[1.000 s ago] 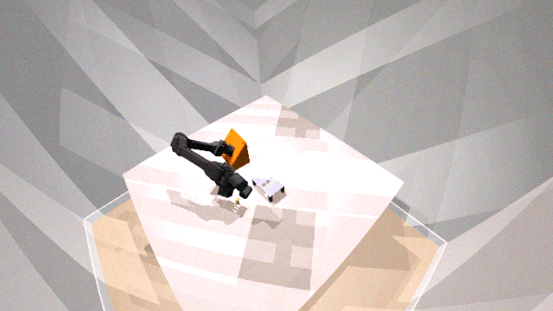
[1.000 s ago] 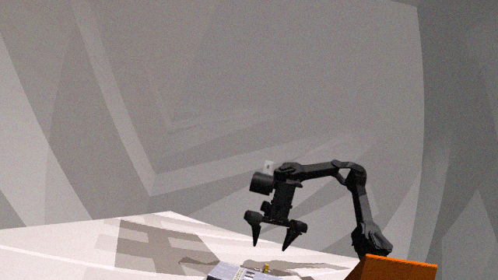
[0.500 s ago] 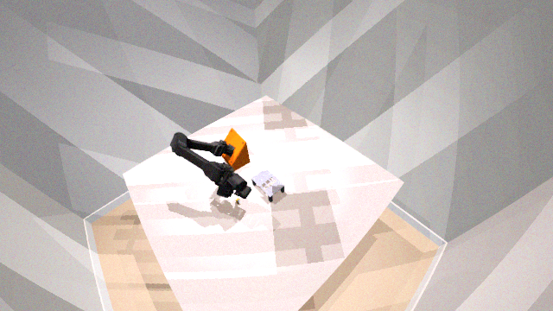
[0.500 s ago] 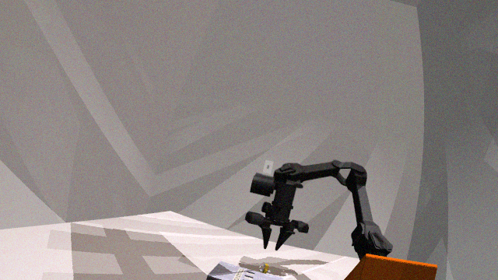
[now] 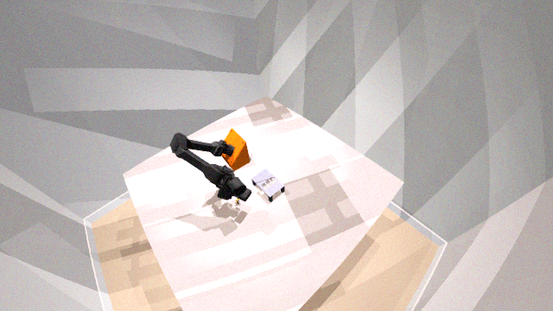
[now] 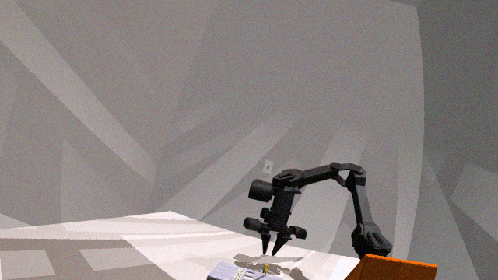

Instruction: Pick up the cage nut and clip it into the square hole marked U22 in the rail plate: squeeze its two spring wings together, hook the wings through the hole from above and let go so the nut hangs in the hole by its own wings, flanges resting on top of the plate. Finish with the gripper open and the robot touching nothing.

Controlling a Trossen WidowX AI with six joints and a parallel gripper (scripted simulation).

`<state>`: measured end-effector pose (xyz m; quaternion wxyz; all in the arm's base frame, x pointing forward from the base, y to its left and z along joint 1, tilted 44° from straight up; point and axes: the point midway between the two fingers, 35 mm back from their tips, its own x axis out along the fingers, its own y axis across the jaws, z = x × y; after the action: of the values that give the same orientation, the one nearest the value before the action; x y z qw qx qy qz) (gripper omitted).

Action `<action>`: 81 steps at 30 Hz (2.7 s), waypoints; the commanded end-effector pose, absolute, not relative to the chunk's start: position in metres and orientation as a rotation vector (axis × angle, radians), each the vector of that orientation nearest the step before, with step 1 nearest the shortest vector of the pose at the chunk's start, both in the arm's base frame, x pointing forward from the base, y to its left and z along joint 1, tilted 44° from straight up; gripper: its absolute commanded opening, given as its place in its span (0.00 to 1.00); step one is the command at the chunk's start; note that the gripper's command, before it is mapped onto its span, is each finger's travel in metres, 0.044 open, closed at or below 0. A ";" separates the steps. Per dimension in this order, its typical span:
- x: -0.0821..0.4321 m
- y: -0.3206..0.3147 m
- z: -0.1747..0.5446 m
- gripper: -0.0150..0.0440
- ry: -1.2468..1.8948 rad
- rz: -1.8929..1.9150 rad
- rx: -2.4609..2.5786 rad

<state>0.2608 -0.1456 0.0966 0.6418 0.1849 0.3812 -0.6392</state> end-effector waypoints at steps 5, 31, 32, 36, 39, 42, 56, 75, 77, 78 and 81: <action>0.257 -0.156 0.084 0.46 0.877 -1.460 0.410; 0.254 -0.171 0.068 0.46 0.876 -1.460 0.409; 0.254 -0.171 0.068 0.46 0.876 -1.460 0.409; 0.254 -0.172 0.067 0.46 0.876 -1.460 0.409; 0.254 -0.172 0.067 0.46 0.876 -1.460 0.409; 0.254 -0.172 0.067 0.46 0.876 -1.460 0.409; 0.254 -0.172 0.067 0.46 0.876 -1.460 0.409; 0.254 -0.172 0.067 0.30 0.874 -1.462 0.413; 0.254 -0.172 0.067 0.30 0.874 -1.462 0.413; 0.254 -0.172 0.067 0.30 0.874 -1.462 0.413; 0.254 -0.172 0.067 0.30 0.874 -1.462 0.413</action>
<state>0.2538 -0.1722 0.0670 0.6399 0.1812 0.3833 -0.6409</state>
